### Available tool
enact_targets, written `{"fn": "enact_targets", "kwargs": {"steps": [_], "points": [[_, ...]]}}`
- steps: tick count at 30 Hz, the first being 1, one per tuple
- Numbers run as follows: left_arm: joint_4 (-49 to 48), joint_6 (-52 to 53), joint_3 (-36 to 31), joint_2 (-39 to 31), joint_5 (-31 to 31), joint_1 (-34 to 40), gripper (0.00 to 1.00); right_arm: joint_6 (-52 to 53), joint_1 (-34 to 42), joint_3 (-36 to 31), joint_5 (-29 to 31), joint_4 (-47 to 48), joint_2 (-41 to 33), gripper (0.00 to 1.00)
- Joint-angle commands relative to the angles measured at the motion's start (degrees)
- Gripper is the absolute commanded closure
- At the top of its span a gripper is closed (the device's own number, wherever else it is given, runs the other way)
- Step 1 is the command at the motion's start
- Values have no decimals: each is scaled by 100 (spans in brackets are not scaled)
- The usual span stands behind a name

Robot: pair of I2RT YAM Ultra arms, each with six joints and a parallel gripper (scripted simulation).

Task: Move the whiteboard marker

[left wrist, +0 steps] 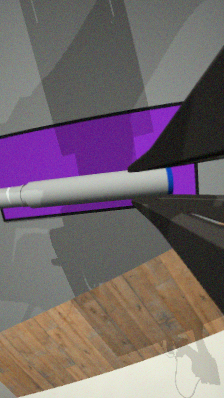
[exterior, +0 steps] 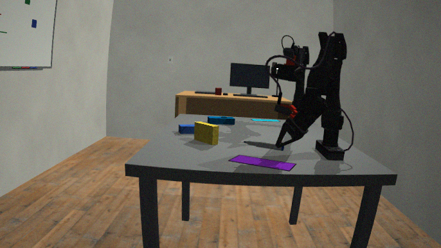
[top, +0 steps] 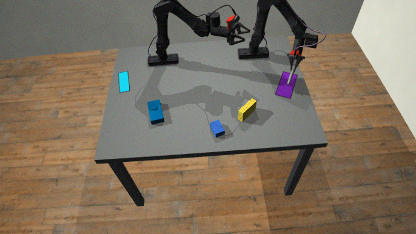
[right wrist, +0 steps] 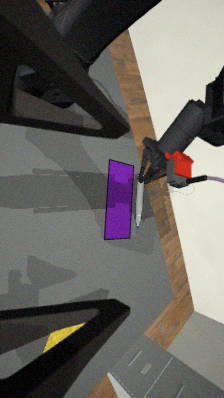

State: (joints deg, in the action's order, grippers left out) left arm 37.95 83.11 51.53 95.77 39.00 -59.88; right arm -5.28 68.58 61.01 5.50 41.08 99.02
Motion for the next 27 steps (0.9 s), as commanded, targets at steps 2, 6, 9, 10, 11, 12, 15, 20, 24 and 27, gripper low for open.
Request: {"fn": "enact_targets", "kwargs": {"steps": [2, 6, 9, 10, 11, 12, 15, 20, 24, 27], "points": [[764, 9, 309, -254, 135, -52, 90, -35, 56, -53, -68, 58, -135, 0], [824, 33, 342, -195, 135, -60, 90, -28, 53, -66, 77, -394, -221, 0], [837, 45, 345, -192, 135, -63, 90, 16, 9, -82, 174, -1066, -569, 0], [839, 42, 346, -191, 135, -63, 90, 30, 4, -96, 214, -1339, -746, 0], [841, 40, 346, -191, 135, -64, 90, 34, -2, -129, 258, -1636, -967, 0], [841, 40, 346, -191, 135, -64, 90, 34, -2, -129, 258, -1636, -967, 0], [845, 40, 348, -189, 134, -64, 90, 52, -29, -177, 370, -2430, -1596, 0], [847, 41, 348, -189, 134, -65, 90, 73, -74, -336, 606, -4016, -2989, 0], [847, 41, 349, -189, 134, -65, 90, 93, -91, -374, 776, -5234, -4205, 0], [780, 18, 288, -186, 86, -30, 90, 107, -115, -380, 895, -6178, -5138, 0]]}}
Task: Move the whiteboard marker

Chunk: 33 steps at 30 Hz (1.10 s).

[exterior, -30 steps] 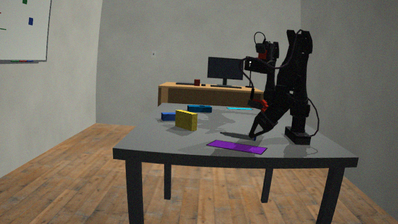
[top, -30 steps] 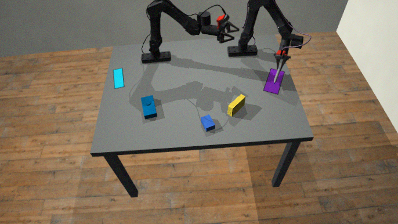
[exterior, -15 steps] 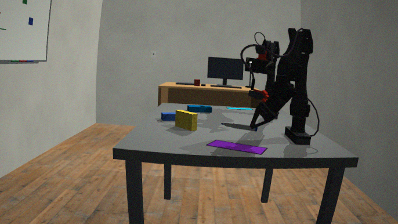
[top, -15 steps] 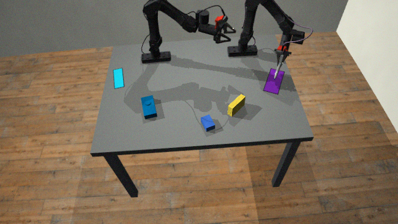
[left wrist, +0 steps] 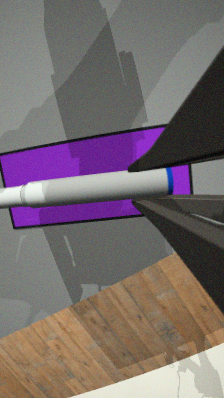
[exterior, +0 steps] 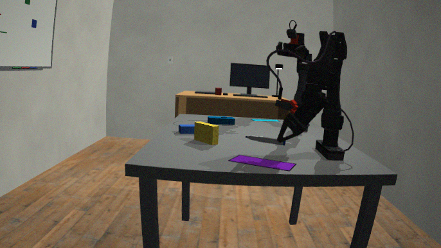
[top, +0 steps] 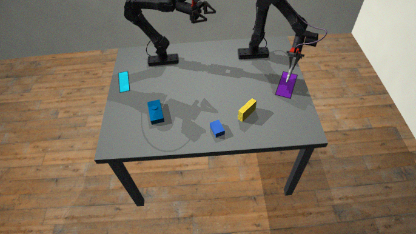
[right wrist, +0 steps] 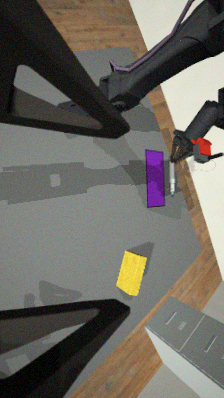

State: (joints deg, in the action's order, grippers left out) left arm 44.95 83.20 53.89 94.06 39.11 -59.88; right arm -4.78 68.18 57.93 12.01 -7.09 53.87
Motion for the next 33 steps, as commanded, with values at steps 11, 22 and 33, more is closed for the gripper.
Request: {"fn": "enact_targets", "kwargs": {"steps": [11, 22, 33], "points": [[-57, -158, -11, -104, 67, -11, 90, 170, -125, 132, 419, -3523, -2399, 0], [-816, -1938, -1479, -1689, -216, 1023, 90, 196, -99, 162, 472, -3773, -2805, 0], [-1488, -4995, -2848, -4072, -1372, 3227, 90, 194, -95, 162, 477, -3774, -2816, 0]]}}
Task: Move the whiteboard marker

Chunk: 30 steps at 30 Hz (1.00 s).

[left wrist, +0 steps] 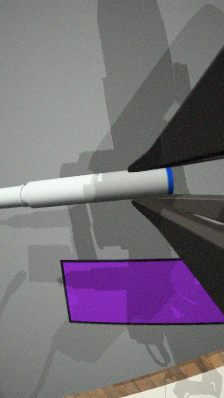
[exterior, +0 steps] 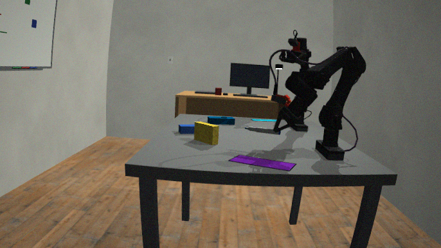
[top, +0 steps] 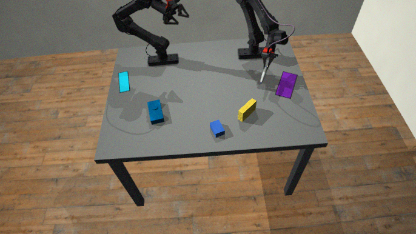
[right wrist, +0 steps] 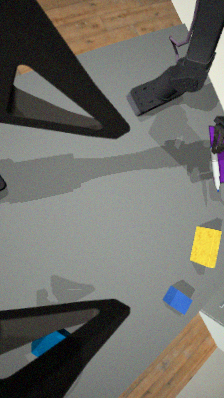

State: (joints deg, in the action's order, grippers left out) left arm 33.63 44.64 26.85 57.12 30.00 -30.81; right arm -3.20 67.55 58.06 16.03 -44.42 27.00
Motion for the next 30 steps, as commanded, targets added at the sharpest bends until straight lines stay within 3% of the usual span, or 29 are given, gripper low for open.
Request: {"fn": "enact_targets", "kwargs": {"steps": [1, 4, 13, 19, 21, 30], "points": [[-400, -1370, -192, -500, -613, 506, 90, 36, -32, 149, 75, -41, -130, 0], [-446, -1601, -234, -611, -772, 686, 90, 36, -32, 149, 75, -41, -130, 0], [-843, -3557, -272, -934, -2329, 2764, 90, 36, -32, 149, 75, -41, -130, 0], [-1093, -4614, -107, -585, -3241, 4160, 90, 9, -15, 151, 18, -42, -76, 0], [-1093, -4614, -107, -585, -3241, 4160, 90, 9, -15, 151, 18, -42, -76, 0], [-1356, -6107, 539, 588, -4504, 6901, 90, 9, -15, 151, 18, -42, -76, 0]]}}
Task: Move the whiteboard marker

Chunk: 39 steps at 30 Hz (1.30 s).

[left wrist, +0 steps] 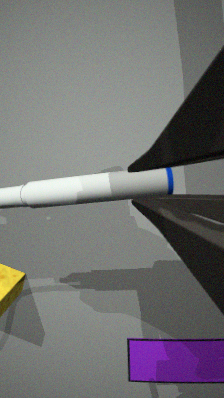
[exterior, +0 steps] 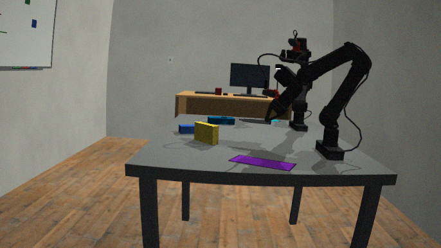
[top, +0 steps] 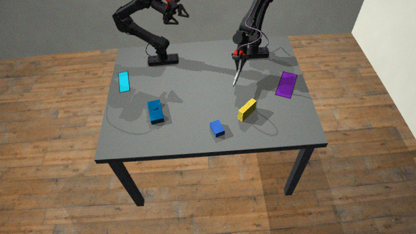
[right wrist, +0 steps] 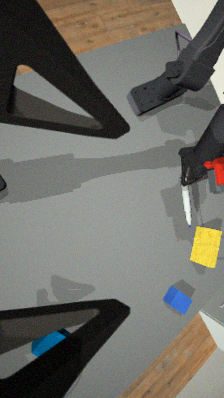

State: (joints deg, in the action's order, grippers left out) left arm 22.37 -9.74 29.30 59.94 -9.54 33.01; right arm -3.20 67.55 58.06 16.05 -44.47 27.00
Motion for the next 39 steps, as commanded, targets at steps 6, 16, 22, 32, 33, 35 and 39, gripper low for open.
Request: {"fn": "enact_targets", "kwargs": {"steps": [6, 16, 22, 32, 33, 35, 39], "points": [[-336, -1439, 987, 1391, -1196, 2292, 90, 9, -15, 151, 16, -38, -76, 0], [-527, -800, 1175, 1650, -984, 2447, 90, 9, -15, 151, 16, -38, -76, 0], [-1050, 1109, 700, 1267, -47, 2066, 90, 9, -15, 151, 16, -38, -76, 0], [-1179, 3175, 450, 1016, 1424, 1288, 90, 9, -15, 151, 16, -38, -76, 0], [-1170, 3432, 532, 1056, 1599, 1174, 90, 9, -15, 151, 16, -38, -76, 0], [-1078, 3884, 534, 1122, 1963, 980, 90, 9, -15, 151, 16, -38, -76, 0], [-921, 4777, 612, 1221, 2589, 619, 90, 9, -15, 151, 16, -38, -76, 0]]}}
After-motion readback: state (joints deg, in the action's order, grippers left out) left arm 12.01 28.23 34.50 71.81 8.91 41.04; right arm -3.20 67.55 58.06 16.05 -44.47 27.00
